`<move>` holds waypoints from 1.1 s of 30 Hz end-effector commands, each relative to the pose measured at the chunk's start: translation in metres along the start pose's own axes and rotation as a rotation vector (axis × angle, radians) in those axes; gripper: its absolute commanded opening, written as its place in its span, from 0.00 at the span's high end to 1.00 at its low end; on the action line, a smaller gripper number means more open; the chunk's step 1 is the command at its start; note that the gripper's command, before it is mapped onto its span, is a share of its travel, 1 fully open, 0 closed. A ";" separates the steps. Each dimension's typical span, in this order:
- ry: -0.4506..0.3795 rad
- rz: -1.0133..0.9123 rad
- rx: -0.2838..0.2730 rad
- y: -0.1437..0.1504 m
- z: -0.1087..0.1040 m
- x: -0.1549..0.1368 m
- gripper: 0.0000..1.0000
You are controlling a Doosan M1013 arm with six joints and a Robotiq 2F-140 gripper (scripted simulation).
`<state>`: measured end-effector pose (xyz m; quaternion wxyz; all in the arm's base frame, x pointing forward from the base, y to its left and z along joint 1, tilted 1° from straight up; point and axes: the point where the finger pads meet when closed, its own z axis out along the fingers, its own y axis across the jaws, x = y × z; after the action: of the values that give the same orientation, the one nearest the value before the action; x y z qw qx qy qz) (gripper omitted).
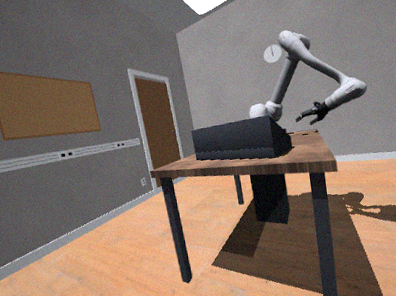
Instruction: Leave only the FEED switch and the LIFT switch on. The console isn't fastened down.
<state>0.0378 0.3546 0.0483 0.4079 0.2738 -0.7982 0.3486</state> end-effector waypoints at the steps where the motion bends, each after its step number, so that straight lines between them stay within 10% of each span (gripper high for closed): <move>1: -0.001 0.000 -0.001 0.000 0.000 0.000 0.00; 18: -0.131 -0.293 0.248 -0.097 -0.045 -0.027 0.00; 33: -0.309 -0.722 0.615 -0.237 -0.104 -0.066 0.00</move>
<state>0.2601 0.3107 0.1090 0.2997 0.6489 -0.5957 0.3663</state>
